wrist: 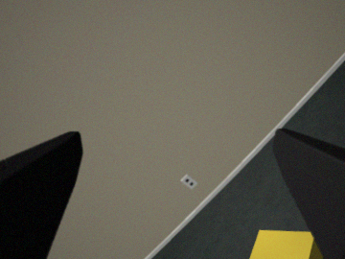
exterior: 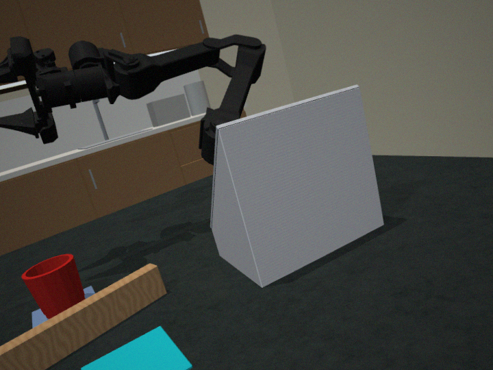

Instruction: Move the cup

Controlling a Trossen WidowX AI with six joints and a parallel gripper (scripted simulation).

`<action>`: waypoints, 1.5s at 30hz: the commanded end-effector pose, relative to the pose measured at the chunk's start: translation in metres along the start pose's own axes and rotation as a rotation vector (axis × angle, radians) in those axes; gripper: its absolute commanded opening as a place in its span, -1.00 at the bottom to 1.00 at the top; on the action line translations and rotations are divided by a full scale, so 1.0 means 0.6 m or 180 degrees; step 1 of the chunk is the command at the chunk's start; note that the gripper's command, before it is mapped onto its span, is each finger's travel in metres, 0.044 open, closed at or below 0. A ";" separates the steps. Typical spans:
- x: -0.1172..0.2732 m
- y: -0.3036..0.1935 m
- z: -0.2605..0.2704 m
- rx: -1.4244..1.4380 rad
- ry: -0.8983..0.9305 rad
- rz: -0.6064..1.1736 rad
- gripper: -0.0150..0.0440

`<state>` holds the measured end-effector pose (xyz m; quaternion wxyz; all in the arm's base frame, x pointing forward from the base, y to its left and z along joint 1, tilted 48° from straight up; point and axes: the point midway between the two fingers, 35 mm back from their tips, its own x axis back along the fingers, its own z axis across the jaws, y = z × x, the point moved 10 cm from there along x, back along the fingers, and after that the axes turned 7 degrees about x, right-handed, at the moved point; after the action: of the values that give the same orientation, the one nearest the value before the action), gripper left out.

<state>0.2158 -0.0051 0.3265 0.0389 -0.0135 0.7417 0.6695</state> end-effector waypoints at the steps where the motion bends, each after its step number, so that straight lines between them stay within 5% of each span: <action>1: -0.003 -0.003 0.000 0.0016 -0.0008 0.0050 0.78; 10: -0.096 -0.139 0.032 0.1285 -0.0032 0.2491 0.01; 23: -0.120 -0.296 0.096 0.4544 0.1524 0.5622 0.01; 45: -0.116 -0.309 0.094 0.4726 0.1656 0.5743 0.01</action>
<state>0.3004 0.0332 0.1451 -0.5973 0.4020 0.6762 -0.1559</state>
